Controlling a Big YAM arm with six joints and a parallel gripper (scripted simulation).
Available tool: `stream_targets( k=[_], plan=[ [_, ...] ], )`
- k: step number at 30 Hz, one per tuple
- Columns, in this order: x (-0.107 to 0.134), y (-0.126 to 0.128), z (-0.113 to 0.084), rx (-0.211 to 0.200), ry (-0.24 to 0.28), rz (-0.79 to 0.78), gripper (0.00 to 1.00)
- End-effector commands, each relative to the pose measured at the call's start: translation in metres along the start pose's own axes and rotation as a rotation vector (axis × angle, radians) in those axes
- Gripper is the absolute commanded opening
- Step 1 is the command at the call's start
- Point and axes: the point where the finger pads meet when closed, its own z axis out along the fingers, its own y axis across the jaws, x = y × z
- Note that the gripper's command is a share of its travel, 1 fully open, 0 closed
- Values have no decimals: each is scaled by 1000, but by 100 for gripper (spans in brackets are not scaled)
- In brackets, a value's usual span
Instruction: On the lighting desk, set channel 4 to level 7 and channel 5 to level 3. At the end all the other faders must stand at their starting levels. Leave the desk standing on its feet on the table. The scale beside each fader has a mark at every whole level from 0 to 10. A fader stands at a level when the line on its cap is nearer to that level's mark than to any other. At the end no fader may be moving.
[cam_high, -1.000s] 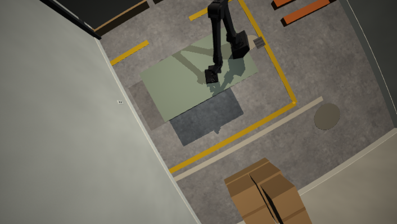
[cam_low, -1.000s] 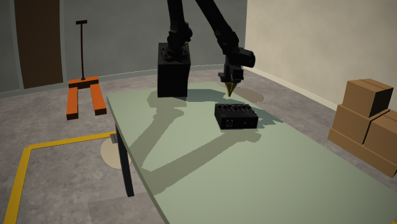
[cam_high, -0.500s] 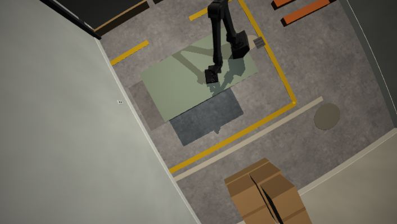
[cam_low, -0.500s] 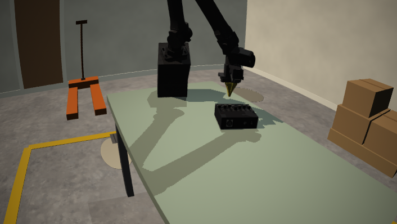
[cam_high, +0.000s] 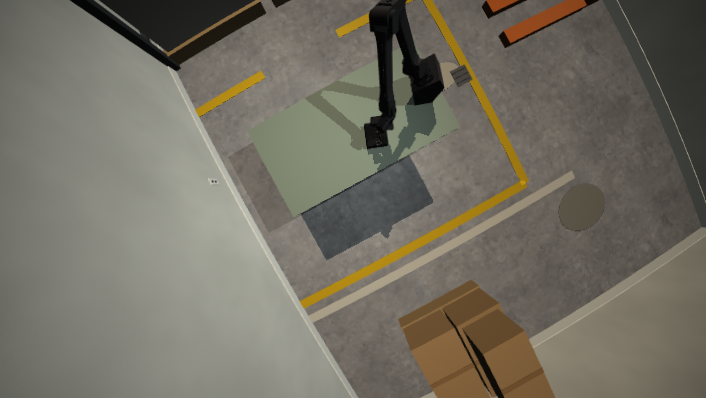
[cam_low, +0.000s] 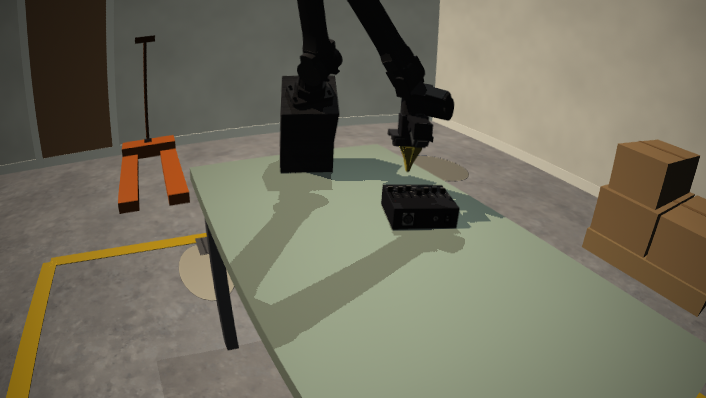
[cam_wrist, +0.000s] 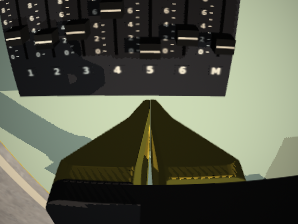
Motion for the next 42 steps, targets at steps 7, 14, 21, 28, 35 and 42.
stream_targets(
  k=[7,14,21,28,35,42],
  plan=[
    [-8,3,3,-4,-15,21,0],
    [-7,2,7,-4,-12,9,0],
    [-6,2,10,-3,-11,8,0],
    [-6,1,16,-2,-10,8,0],
    [-5,1,19,-2,-9,7,0],
    [-6,1,24,-2,-10,7,0]
  ],
)
